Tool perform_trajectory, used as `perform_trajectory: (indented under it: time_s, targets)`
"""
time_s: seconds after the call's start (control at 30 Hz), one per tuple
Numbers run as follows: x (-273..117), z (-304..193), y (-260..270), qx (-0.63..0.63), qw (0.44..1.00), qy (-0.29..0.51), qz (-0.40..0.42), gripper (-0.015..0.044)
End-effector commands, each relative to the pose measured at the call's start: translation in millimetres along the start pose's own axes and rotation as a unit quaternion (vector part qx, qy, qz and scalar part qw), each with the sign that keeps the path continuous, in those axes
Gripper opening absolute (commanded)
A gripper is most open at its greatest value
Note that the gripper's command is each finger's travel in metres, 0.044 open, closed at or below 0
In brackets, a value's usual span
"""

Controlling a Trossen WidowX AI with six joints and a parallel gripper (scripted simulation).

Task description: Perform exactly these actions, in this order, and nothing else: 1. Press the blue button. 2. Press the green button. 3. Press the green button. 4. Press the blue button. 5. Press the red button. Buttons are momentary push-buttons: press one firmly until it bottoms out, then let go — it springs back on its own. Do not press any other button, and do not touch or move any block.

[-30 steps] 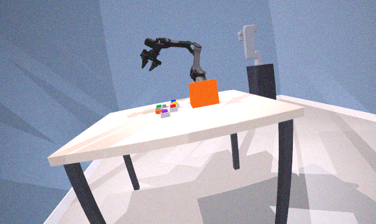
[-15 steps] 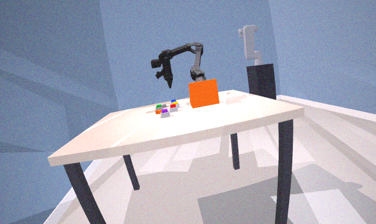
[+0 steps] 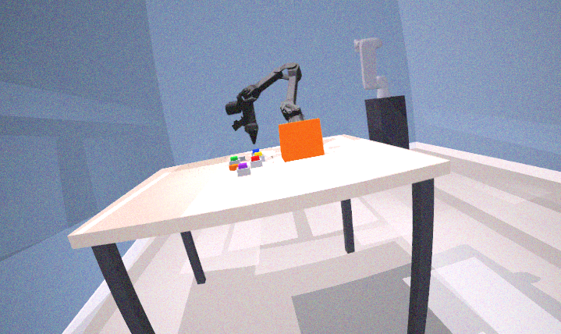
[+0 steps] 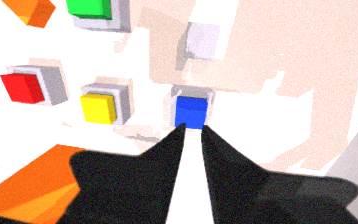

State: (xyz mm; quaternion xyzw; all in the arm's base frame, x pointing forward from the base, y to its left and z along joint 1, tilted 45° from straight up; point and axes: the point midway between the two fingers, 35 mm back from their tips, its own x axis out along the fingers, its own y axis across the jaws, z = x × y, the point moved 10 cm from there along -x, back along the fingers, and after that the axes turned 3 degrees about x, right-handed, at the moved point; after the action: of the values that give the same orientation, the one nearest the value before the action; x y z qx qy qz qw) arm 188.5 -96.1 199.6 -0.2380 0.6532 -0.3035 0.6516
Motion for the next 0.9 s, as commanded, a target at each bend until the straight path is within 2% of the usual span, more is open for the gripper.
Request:
perform_trajectory:
  time_s: [0.0,0.87]
  targets:
    - [2.2,-1.2,1.4,-0.003,1.000,0.001,0.002,0.0020]
    - [34.0,-1.3,1.5,-0.003,1.000,0.001,0.002,0.0020]
